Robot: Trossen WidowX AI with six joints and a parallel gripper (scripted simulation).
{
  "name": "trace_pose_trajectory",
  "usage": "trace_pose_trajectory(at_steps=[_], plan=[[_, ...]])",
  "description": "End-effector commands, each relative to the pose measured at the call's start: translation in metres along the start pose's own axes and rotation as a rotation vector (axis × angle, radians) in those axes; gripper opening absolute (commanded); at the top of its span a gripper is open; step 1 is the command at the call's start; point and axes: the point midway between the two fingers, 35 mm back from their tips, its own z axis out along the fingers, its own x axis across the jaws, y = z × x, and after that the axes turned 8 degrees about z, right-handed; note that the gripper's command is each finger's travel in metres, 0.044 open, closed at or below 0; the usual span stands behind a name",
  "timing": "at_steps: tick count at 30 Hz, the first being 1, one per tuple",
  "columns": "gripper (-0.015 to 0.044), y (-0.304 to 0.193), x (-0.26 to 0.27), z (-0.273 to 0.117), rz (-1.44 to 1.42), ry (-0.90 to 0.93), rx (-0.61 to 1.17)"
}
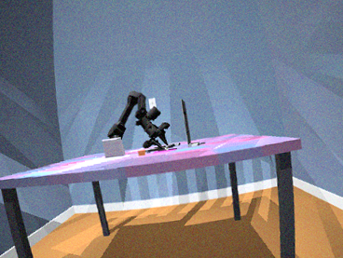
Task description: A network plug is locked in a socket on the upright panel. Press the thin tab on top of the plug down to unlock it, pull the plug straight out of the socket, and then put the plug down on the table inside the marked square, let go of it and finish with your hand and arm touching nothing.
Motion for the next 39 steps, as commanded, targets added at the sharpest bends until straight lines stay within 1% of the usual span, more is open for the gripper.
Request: trace_pose_trajectory(at_steps=[1, 24, 39], plan=[[0.0156, 0.0, 0.0, 0.0, -0.001, 0.0, 0.0], [0.0156, -0.003, -0.001, -0.028, 0.003, 0.001, 0.005], [0.0156, -0.002, -0.016, -0.045, 0.002, 0.001, 0.009]])
